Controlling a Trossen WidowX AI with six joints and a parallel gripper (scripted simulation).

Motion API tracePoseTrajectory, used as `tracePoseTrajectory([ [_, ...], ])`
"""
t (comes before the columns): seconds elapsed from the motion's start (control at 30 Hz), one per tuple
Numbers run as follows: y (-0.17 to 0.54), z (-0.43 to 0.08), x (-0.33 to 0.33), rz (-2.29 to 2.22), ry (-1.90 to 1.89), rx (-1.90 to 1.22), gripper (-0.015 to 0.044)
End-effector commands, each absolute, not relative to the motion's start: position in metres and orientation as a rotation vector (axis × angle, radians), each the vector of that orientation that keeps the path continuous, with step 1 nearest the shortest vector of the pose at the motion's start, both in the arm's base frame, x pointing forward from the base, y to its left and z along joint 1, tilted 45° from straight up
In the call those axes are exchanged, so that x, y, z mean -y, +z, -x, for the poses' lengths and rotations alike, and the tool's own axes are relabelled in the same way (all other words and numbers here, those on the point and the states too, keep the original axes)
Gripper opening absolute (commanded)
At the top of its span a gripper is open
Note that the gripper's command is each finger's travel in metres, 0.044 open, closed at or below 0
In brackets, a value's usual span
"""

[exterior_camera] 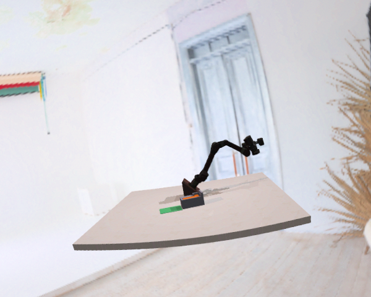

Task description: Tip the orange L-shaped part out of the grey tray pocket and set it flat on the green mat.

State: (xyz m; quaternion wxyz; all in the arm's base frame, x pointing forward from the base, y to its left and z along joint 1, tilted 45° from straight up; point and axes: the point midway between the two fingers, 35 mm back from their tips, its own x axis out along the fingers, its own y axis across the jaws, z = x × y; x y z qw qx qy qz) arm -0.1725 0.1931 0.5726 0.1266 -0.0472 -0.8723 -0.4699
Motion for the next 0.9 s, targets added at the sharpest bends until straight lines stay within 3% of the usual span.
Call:
tracePoseTrajectory([
  [0.0, 0.573, 0.171, -0.196, 0.152, -1.363, 2.543, 0.0374],
  [0.27, 0.568, 0.122, -0.255, 0.554, -0.842, 2.699, 0.0180],
  [0.53, 0.517, 0.014, -0.338, 1.061, 0.017, 2.617, 0.0180],
  [0.87, 0.444, -0.138, -0.365, 1.418, 0.791, 2.003, 0.0180],
])
